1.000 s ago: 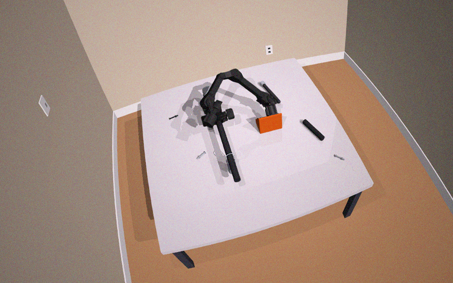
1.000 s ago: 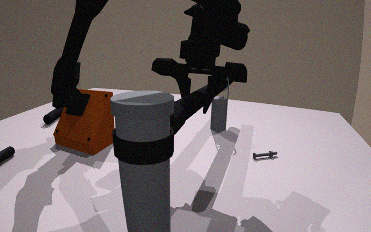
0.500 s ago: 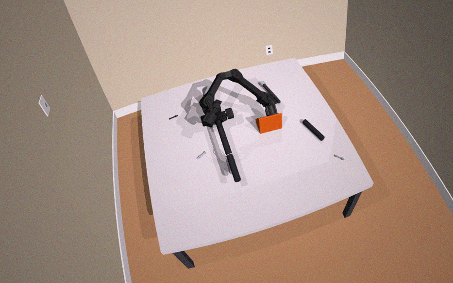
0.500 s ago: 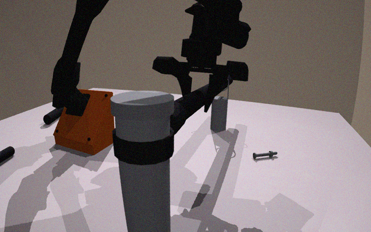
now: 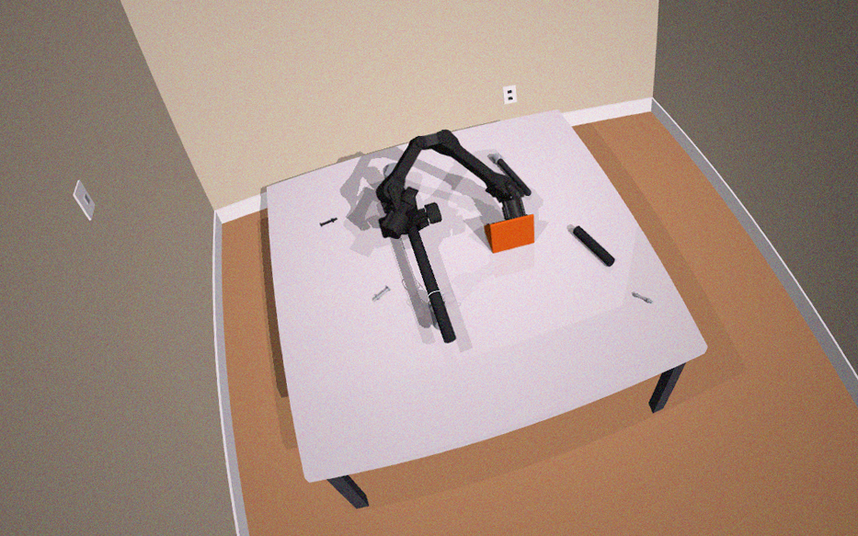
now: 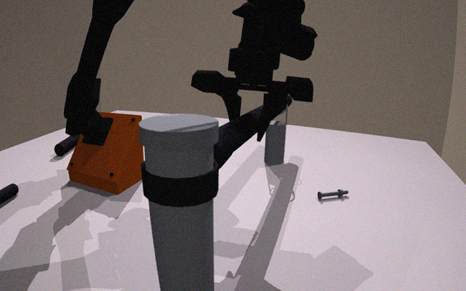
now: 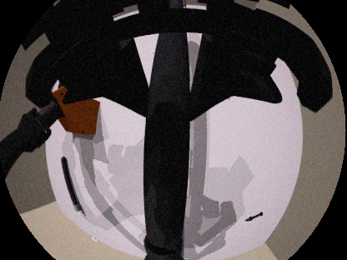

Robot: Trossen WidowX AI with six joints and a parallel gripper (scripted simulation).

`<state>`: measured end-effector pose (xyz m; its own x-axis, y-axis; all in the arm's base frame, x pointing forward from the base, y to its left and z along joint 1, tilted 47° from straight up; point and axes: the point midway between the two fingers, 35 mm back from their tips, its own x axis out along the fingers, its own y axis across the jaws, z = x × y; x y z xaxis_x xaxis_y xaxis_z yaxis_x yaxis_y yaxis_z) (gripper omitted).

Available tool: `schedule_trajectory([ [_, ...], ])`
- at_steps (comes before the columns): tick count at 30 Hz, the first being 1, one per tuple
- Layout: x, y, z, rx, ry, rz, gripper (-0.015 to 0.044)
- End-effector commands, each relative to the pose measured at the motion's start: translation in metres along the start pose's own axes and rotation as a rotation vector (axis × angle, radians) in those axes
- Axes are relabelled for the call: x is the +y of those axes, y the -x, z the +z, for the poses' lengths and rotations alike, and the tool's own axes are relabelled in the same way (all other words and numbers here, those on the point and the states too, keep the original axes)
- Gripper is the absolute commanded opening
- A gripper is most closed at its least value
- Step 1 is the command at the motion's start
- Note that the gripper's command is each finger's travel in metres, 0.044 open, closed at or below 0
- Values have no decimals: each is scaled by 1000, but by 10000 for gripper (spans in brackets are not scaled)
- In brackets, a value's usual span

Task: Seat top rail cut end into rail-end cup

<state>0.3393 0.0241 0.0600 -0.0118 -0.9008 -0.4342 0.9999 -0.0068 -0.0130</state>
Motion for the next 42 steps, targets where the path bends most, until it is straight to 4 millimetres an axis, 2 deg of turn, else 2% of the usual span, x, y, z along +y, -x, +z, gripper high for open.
schedule_trajectory([
  [1, 0, 0, 10, -4, -7, 9, 0],
  [7, -1, -3, 16, -6, -3, 4, 0],
  [42, 1, -6, 13, 2, 2, -4, 0],
])
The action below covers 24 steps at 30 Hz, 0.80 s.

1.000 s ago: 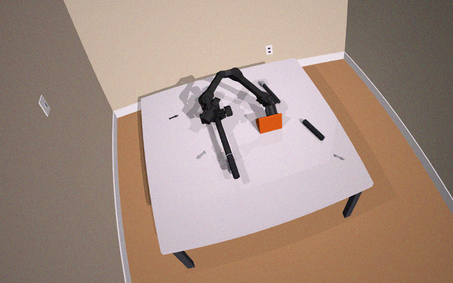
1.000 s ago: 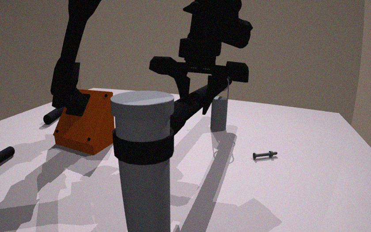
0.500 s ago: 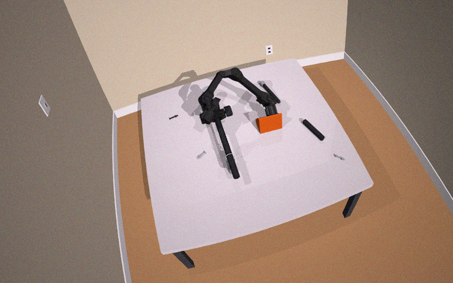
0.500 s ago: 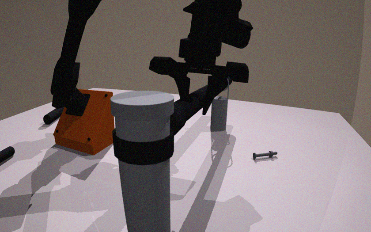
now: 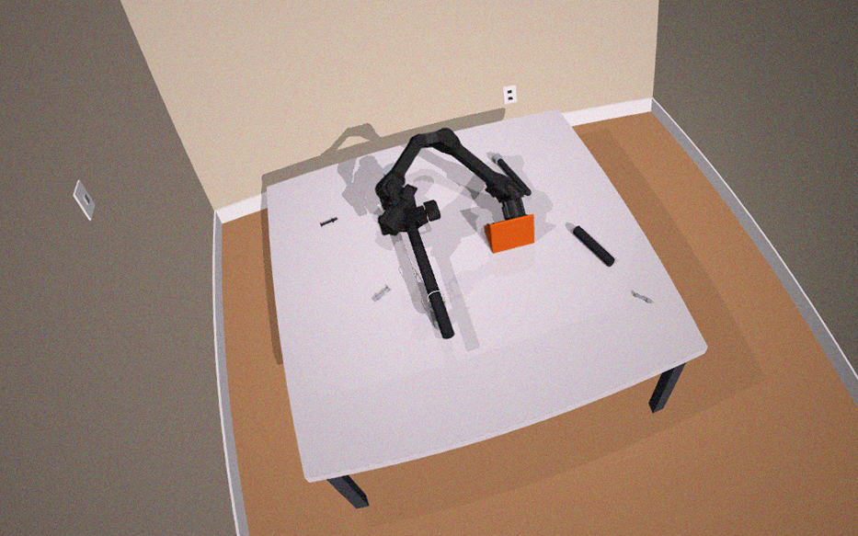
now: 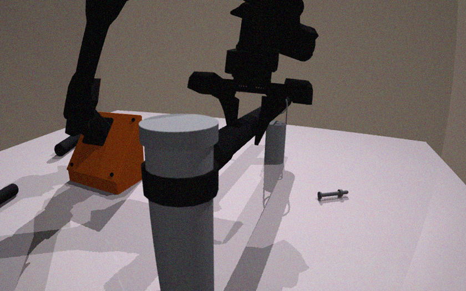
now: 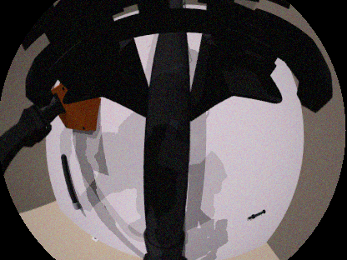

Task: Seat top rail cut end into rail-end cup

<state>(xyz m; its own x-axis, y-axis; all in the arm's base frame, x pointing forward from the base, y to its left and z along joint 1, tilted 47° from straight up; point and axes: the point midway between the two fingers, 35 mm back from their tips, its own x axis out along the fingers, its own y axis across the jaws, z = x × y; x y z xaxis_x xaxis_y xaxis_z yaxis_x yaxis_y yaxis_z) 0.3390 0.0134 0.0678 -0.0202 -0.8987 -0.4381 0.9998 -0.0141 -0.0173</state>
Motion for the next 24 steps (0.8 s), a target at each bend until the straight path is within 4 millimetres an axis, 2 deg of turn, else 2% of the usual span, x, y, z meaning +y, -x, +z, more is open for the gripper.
schedule_trajectory([
  [1, 1, 0, 1, -2, 2, 4, 0],
  [24, 1, 0, 2, -2, 4, 1, 0],
])
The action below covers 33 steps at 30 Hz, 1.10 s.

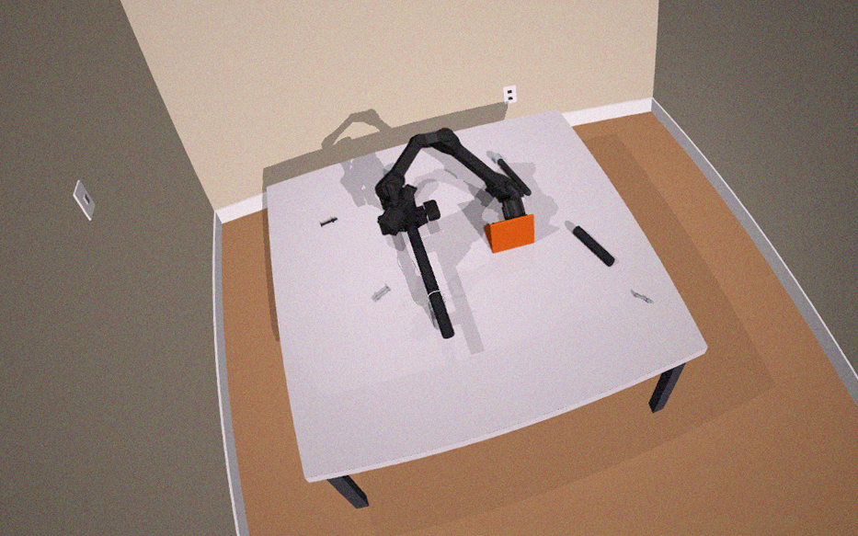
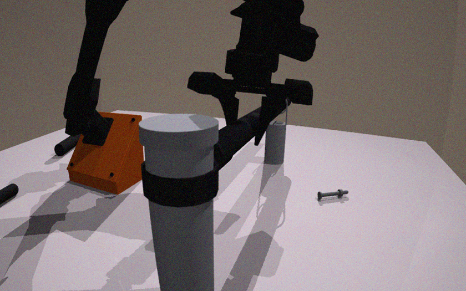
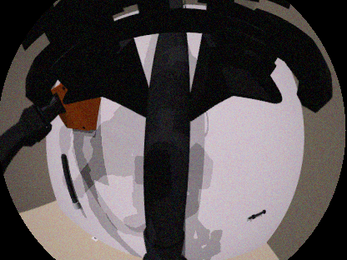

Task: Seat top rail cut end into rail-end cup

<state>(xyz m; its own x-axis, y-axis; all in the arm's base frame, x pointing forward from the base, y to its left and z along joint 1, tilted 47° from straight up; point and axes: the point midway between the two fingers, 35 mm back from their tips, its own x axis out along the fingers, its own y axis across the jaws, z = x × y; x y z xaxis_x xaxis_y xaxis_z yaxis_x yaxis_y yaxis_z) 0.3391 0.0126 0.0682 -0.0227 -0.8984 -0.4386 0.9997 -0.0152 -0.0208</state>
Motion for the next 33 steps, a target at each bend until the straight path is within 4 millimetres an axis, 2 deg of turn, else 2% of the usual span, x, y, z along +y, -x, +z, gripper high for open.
schedule_trajectory([
  [1, 0, 0, 1, -1, 0, 2, 0],
  [33, 1, -1, 12, 0, 0, 0, 0],
])
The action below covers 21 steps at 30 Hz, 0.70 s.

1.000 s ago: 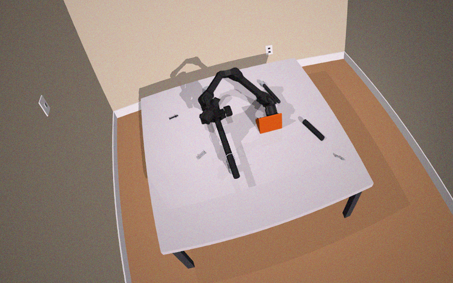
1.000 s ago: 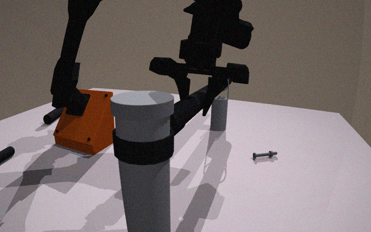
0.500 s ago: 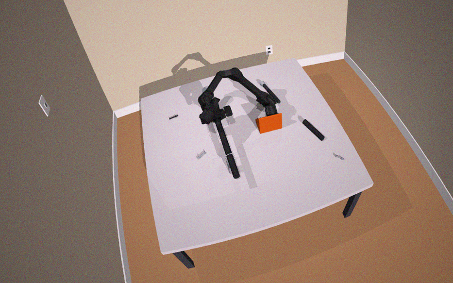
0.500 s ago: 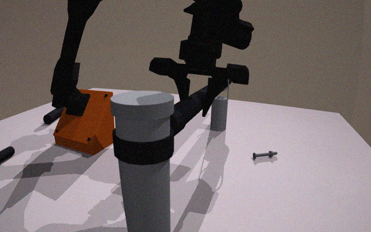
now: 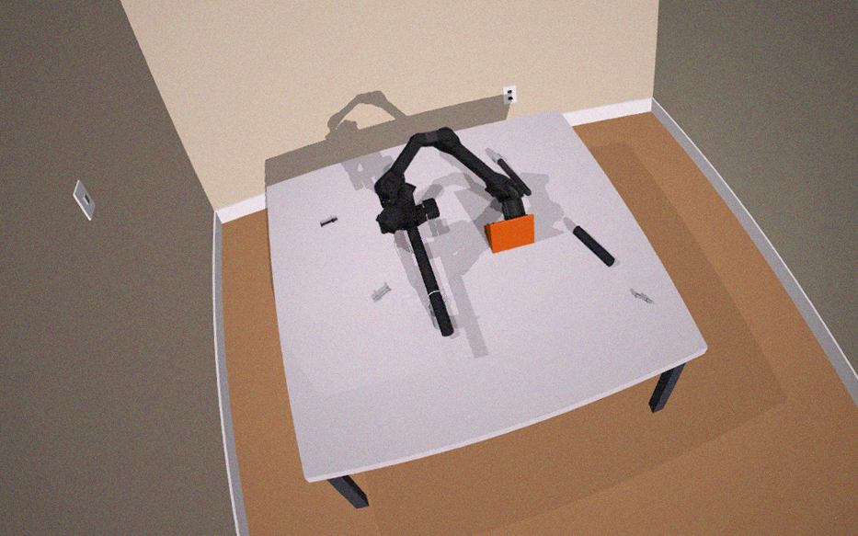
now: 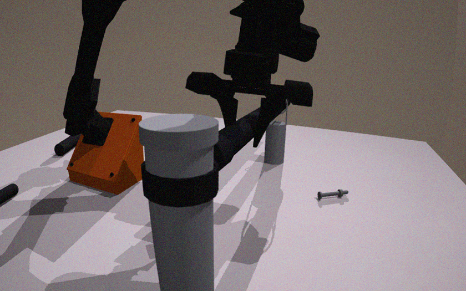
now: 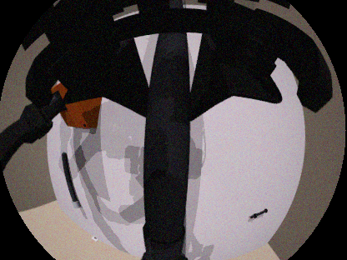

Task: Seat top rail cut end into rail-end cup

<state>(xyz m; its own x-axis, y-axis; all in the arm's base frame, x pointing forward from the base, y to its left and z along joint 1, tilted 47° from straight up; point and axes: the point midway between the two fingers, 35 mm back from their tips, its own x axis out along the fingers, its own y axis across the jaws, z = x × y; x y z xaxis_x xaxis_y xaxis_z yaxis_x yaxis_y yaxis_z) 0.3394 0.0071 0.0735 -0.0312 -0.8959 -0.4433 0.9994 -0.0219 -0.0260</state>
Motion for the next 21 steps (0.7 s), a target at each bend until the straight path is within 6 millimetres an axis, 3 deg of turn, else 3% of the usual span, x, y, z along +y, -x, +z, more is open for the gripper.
schedule_trajectory([
  [1, 1, 1, 6, -5, -1, 9, 0],
  [21, 1, 0, 16, -5, -1, 10, 0],
])
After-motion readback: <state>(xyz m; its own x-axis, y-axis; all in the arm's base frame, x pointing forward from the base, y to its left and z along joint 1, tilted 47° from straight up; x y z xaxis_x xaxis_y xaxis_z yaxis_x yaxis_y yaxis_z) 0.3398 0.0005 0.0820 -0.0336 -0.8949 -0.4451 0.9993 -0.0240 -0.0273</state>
